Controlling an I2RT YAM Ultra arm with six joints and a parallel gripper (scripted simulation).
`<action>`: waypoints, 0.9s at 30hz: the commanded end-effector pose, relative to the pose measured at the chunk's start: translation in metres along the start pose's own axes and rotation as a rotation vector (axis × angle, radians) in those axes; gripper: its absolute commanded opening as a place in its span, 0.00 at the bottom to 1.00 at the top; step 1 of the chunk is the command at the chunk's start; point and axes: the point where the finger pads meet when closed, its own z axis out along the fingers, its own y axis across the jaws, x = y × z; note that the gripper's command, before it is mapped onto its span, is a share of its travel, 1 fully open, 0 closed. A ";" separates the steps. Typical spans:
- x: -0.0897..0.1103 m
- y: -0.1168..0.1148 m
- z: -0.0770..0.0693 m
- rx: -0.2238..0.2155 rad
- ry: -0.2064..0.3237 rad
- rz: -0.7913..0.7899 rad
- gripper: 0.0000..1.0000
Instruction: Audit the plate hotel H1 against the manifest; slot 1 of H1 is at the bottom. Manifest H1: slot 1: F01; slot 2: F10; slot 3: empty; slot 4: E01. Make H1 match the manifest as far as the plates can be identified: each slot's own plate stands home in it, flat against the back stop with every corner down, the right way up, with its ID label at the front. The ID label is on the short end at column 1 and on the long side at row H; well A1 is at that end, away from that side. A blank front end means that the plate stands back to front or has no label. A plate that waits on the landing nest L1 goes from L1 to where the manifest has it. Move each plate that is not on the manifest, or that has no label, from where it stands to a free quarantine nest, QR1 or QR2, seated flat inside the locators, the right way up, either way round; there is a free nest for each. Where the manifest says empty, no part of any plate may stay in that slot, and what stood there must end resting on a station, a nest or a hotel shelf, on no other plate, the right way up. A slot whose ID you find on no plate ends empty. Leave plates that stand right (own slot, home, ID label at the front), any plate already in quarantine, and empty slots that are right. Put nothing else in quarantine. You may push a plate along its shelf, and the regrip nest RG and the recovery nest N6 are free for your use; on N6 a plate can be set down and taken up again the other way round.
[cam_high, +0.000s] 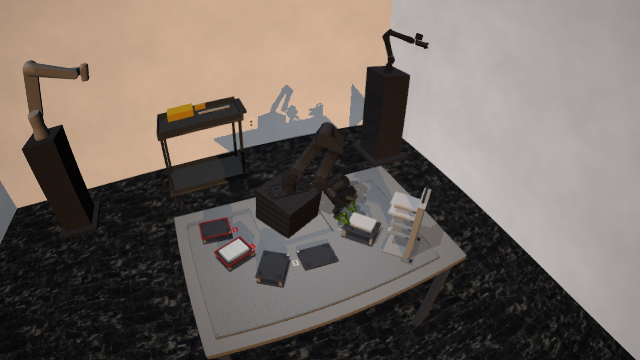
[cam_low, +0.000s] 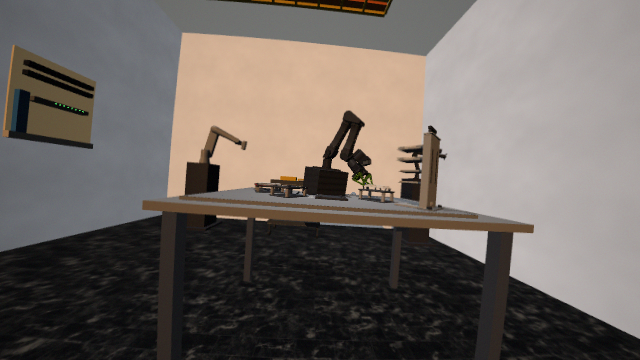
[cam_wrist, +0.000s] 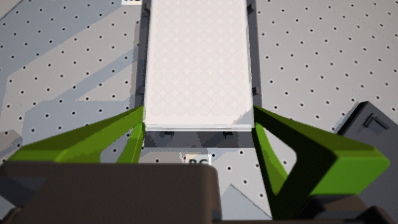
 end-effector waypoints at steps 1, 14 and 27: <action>-0.008 0.000 -0.003 0.001 -0.018 0.005 0.86; -0.015 0.000 -0.010 0.001 -0.018 0.005 0.86; -0.023 0.000 -0.018 0.001 -0.018 0.005 0.86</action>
